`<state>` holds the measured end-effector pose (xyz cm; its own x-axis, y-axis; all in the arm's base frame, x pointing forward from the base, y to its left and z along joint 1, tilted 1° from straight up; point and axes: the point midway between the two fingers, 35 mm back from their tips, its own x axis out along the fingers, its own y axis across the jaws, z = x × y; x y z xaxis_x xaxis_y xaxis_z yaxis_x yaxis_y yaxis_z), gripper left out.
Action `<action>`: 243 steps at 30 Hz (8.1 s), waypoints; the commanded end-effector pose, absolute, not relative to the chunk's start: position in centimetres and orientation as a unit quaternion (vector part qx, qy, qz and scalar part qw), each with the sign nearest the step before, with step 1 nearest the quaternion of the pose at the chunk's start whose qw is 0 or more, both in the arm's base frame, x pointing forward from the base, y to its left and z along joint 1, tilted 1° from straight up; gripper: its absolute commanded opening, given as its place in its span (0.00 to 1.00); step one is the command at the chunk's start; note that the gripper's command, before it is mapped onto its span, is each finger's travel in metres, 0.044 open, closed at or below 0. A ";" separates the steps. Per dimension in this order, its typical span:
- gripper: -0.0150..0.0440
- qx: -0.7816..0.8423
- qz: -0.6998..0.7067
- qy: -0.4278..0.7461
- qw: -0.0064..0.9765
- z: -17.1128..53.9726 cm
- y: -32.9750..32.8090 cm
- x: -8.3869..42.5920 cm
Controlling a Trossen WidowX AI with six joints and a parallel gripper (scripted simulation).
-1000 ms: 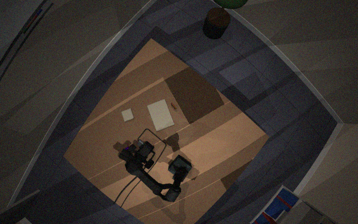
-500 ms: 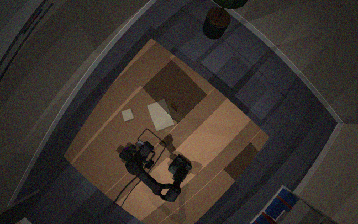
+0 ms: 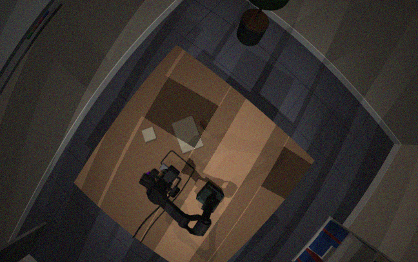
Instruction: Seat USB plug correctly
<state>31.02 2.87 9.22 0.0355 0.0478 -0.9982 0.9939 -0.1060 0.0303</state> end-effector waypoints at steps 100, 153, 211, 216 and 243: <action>0.25 0.561 -0.489 0.490 0.454 8.0 3.5 31.1; 0.25 0.561 -0.489 0.490 0.454 7.3 3.5 31.1; 0.25 0.561 -0.489 0.490 0.454 6.6 3.5 31.2; 0.25 0.561 -0.489 0.490 0.454 6.6 3.5 31.2; 0.25 0.561 -0.489 0.490 0.454 6.4 3.5 31.2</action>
